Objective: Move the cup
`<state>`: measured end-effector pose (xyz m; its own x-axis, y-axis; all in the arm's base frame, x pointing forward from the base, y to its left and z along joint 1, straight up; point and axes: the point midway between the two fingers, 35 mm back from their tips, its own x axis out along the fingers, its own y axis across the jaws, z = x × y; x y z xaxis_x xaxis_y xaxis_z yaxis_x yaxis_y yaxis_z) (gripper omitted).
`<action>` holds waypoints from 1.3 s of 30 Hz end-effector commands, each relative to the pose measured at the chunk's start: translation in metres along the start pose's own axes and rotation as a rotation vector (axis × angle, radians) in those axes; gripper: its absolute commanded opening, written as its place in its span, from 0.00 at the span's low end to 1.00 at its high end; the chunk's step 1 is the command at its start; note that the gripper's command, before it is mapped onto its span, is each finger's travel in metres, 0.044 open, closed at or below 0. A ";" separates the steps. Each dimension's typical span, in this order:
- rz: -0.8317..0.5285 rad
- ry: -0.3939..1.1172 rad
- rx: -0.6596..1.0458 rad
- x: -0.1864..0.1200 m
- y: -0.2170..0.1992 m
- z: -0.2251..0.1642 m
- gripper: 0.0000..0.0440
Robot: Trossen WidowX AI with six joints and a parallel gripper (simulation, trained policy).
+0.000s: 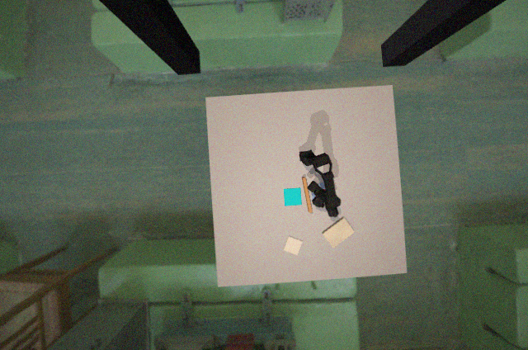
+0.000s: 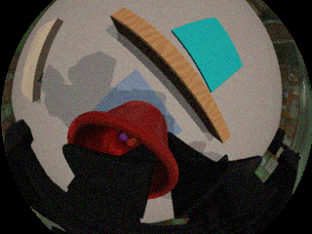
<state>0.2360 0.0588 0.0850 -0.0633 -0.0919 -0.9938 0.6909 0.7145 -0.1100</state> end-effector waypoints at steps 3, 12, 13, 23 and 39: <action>0.051 -0.012 0.052 -0.020 0.000 0.006 0.00; 0.109 -0.038 0.136 -0.047 -0.005 0.021 0.00; 0.116 -0.041 0.145 -0.050 -0.006 0.024 0.00; 0.174 -0.091 0.233 -0.064 -0.014 0.051 0.00; 0.220 -0.163 0.357 -0.060 -0.038 0.099 0.00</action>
<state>0.2841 -0.0247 0.1517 0.1999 -0.0825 -0.9763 0.8788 0.4558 0.1414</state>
